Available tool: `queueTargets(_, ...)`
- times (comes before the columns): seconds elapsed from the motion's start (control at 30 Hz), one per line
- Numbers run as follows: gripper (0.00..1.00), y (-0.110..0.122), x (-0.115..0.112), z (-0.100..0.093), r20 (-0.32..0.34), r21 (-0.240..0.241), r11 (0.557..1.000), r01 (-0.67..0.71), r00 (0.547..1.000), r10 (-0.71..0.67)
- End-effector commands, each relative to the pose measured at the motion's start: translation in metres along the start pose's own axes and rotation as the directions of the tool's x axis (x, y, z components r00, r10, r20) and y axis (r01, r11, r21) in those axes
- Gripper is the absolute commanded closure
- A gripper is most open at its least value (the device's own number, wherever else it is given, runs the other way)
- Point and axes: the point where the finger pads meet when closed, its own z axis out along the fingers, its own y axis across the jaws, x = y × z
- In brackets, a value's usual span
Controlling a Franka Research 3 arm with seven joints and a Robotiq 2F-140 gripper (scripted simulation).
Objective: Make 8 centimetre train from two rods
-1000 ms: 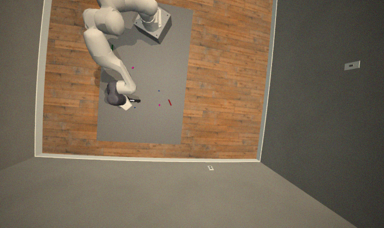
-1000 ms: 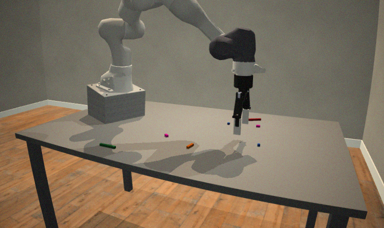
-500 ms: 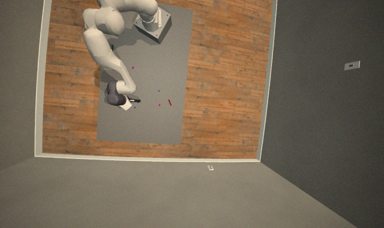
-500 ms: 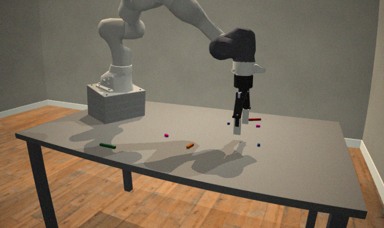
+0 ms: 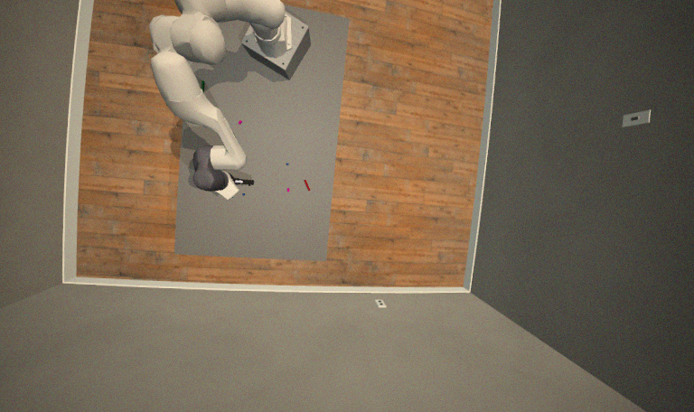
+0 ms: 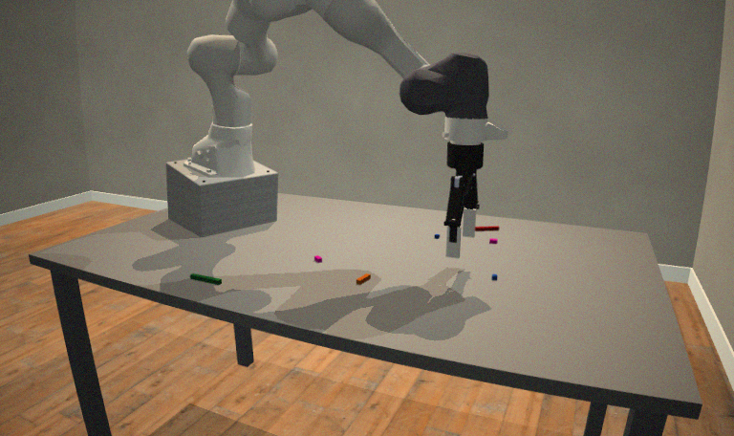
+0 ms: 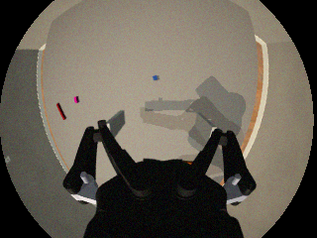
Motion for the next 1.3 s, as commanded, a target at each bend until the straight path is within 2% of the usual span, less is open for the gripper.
queueTargets(0.0, 0.00, -0.001, 0.000, 0.001, 0.002, 0.002, 1.000, -0.008, 1.000, 0.008)
queueTargets(0.2, 0.00, -0.002, 0.000, 0.001, 0.003, 0.002, 1.000, -0.004, 1.000, 0.003)
queueTargets(0.27, 0.00, -0.010, -0.004, 0.002, 0.005, 0.002, 0.997, 0.080, 0.997, -0.080)
queueTargets(0.3, 0.00, -0.019, -0.008, 0.003, 0.007, 0.002, 0.985, 0.175, 0.985, -0.175)
queueTargets(0.63, 0.00, -0.041, -0.018, 0.004, 0.011, 0.005, 0.924, 0.383, 0.924, -0.383)
queueTargets(0.7, 0.00, -0.041, -0.018, 0.004, 0.011, 0.005, 0.924, 0.383, 0.924, -0.383)
queueTargets(0.73, 0.00, -0.047, -0.020, 0.005, 0.011, 0.006, 0.902, 0.432, 0.902, -0.432)
queueTargets(0.97, 0.00, -0.061, -0.026, 0.005, 0.011, 0.007, 0.834, 0.551, 0.834, -0.551)
queueTargets(1.2, 0.00, -0.075, -0.033, 0.005, 0.011, 0.009, 0.749, 0.663, 0.749, -0.663)
queueTargets(1.27, 0.00, -0.075, -0.033, 0.005, 0.011, 0.009, 0.749, 0.663, 0.749, -0.663)
